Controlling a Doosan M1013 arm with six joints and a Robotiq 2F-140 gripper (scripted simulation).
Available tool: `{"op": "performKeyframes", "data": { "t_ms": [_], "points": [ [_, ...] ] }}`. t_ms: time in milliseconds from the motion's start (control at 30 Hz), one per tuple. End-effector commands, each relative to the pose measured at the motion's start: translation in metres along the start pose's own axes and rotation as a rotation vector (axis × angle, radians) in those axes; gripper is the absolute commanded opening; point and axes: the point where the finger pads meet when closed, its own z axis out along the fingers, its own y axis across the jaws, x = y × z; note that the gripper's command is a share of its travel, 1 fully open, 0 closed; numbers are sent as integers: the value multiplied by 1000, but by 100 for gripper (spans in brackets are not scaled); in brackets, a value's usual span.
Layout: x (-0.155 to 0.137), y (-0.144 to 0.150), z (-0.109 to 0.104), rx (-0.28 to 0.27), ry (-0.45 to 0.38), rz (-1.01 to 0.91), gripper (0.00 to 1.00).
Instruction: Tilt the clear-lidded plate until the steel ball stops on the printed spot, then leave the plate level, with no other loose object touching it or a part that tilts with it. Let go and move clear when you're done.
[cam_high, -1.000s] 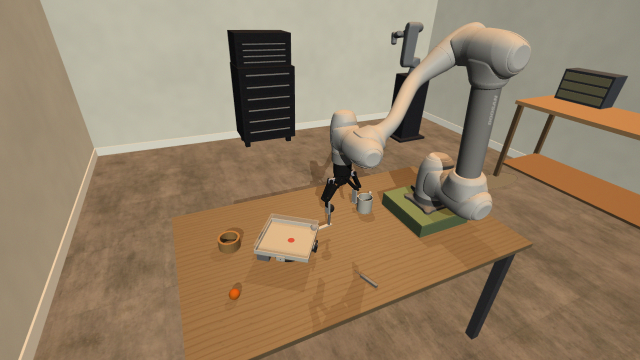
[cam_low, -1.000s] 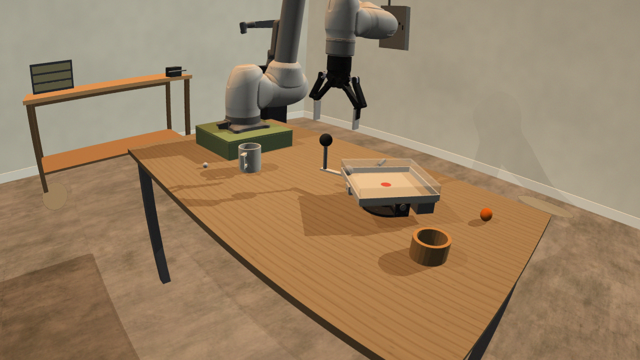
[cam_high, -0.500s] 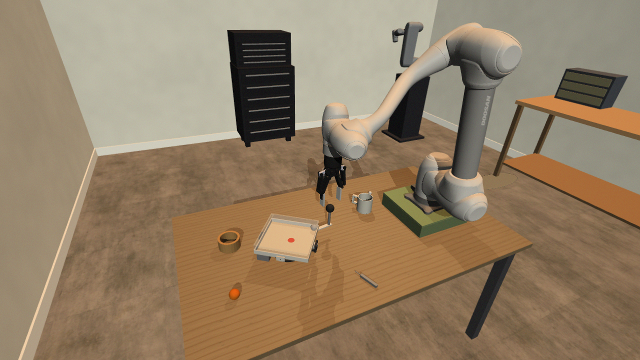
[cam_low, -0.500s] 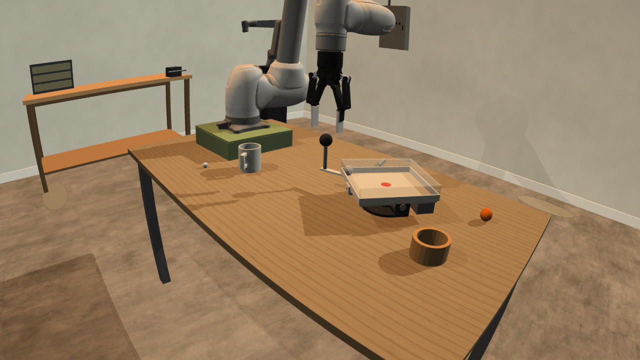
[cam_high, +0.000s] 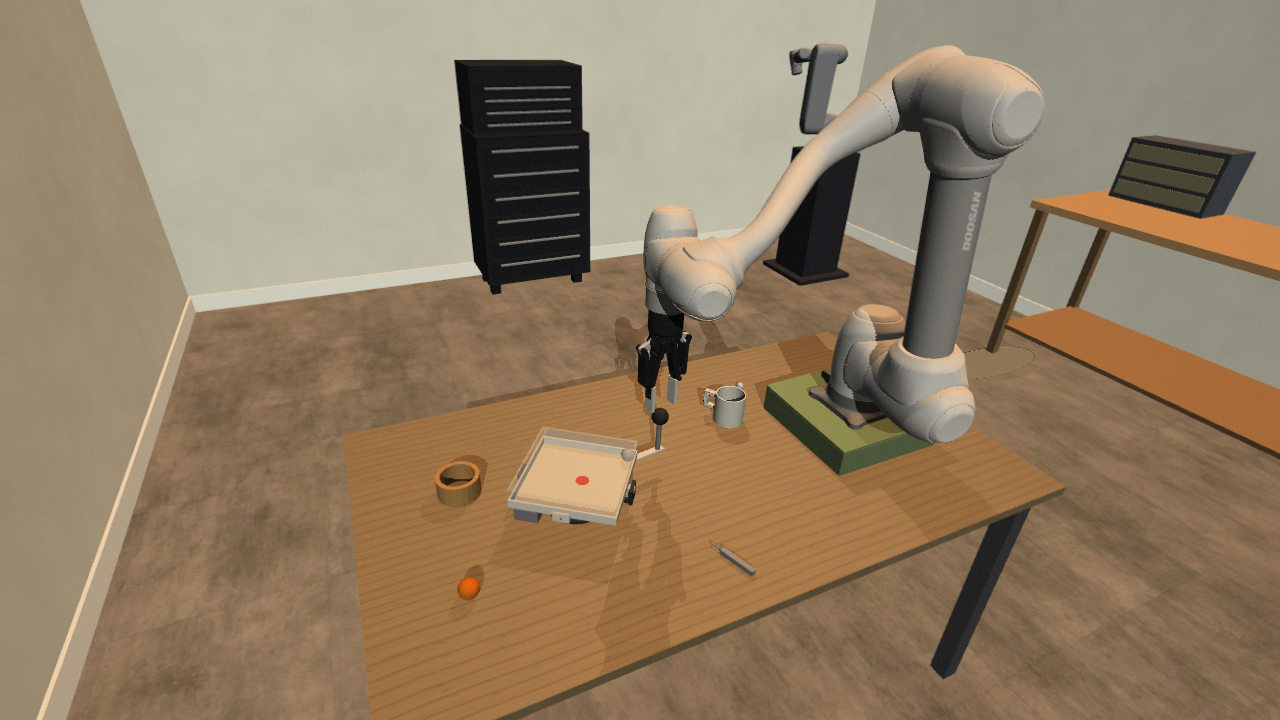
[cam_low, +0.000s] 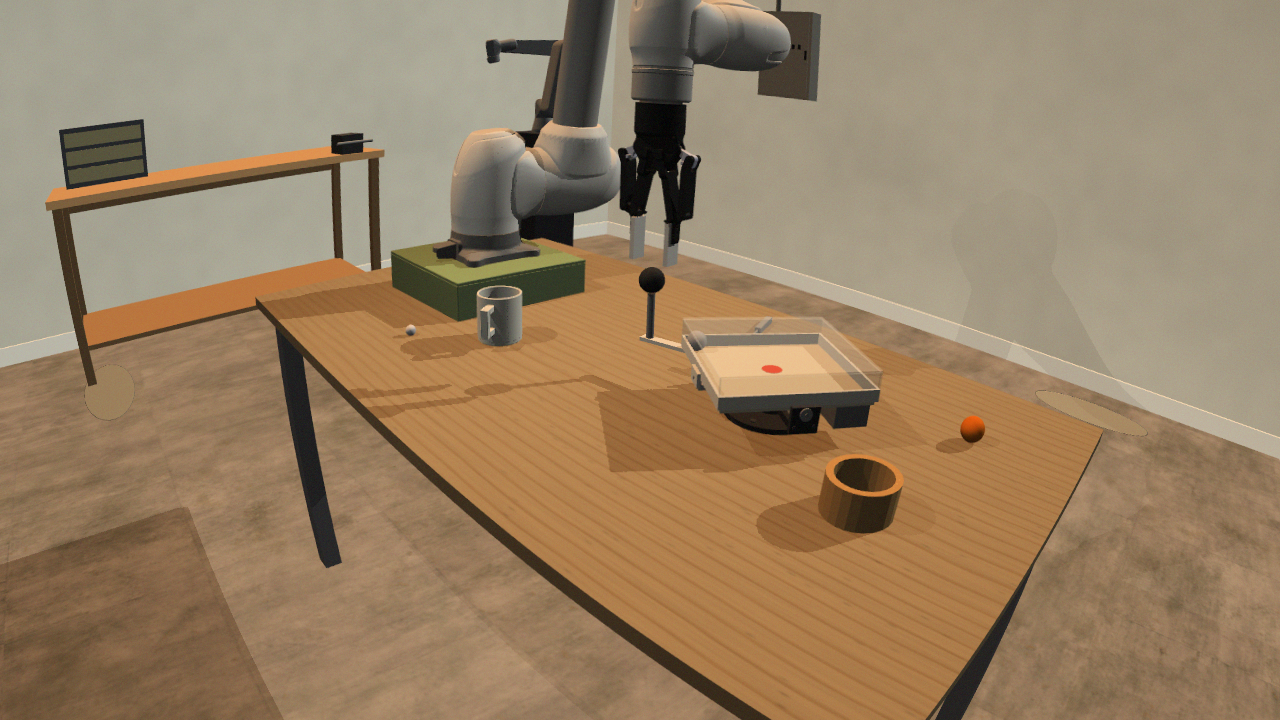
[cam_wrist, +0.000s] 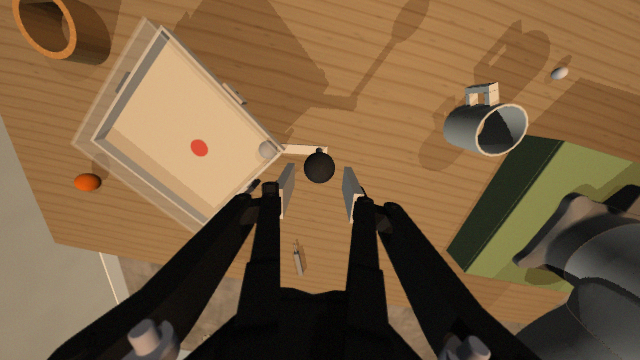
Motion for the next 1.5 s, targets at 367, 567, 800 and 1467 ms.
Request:
{"op": "performKeyframes", "data": {
  "t_ms": [367,567,800,1467],
  "points": [
    [0,0,0,0,0,0,36],
    [0,0,0,0,0,0,36],
    [0,0,2,0,0,0,36],
    [0,0,14,0,0,0,36]
  ]
}}
